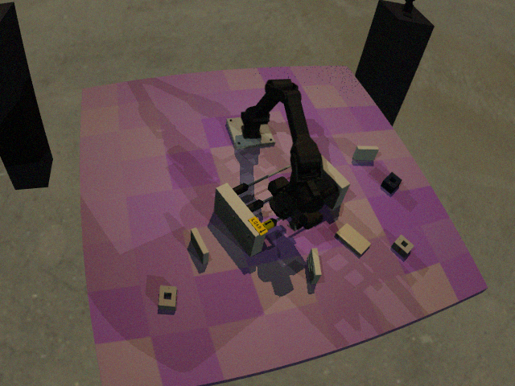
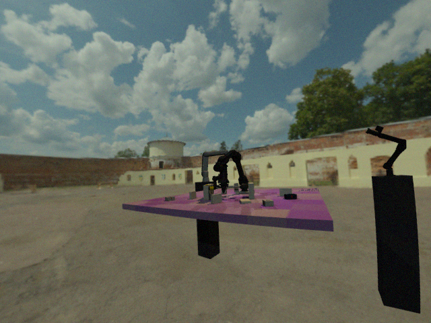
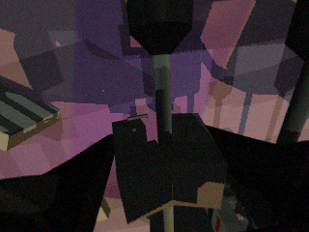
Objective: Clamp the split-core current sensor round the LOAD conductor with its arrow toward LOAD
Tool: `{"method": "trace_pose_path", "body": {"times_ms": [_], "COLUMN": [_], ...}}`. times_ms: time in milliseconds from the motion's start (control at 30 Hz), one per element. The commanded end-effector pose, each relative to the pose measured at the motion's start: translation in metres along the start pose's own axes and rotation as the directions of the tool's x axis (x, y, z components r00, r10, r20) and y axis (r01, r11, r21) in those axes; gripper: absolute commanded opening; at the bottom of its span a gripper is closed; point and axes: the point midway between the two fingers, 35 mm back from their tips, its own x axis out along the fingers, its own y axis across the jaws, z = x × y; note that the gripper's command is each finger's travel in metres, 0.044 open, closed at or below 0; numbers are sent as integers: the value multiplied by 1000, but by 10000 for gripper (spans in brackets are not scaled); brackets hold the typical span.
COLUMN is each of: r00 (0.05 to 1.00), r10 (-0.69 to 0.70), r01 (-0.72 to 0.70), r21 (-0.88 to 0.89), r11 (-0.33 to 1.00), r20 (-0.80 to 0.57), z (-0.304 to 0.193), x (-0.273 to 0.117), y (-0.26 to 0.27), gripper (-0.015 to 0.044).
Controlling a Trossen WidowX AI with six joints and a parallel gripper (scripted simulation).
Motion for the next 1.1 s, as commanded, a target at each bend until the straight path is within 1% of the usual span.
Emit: {"method": "trace_pose_path", "body": {"times_ms": [0, 1067], "r00": [1000, 1000], "r10": [2, 15], "r01": [-2, -15], "r21": [0, 1], "r11": [1000, 1000], "r20": [1, 0], "z": [0, 0], "x": [-1, -1], "y": [0, 0], "gripper": [0, 0]}}
